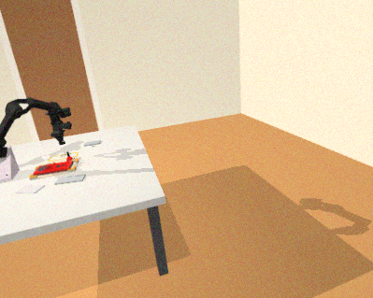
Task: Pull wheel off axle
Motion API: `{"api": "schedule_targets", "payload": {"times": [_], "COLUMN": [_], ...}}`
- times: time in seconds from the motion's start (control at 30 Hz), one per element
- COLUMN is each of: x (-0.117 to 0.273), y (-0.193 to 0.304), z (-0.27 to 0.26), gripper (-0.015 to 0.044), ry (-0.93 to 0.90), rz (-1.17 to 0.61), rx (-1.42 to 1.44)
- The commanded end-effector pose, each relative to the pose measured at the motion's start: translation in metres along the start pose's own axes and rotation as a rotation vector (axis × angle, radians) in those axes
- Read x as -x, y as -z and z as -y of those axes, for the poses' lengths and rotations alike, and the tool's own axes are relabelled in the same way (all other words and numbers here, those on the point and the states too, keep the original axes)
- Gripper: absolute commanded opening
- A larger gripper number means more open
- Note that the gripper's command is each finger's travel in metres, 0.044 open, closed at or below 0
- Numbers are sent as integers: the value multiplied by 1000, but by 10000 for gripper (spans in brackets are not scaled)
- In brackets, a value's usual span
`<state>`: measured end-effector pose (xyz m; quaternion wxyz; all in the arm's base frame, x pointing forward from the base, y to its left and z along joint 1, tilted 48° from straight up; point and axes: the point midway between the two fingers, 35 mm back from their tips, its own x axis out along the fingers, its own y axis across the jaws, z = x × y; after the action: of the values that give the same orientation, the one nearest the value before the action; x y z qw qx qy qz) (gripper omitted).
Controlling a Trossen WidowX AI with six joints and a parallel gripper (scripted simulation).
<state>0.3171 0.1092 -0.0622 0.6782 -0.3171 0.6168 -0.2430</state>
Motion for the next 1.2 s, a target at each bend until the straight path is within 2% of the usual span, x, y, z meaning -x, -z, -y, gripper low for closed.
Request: {"api": "schedule_targets", "payload": {"times": [0.0,0.23,0.57,1.0,1.13,1.17], "x": [0,-1,-23,-101,-105,-102], "y": [10,23,22,23,24,23], "z": [-15,-34,-34,-33,-33,-33], "gripper": [0,0,0,0,0,26], "ry": [-1,-2,-2,2,3,-2], "rz": [-6,-11,-10,-10,-10,-18], "rx": [-2,-4,-4,-4,-4,-11]}}
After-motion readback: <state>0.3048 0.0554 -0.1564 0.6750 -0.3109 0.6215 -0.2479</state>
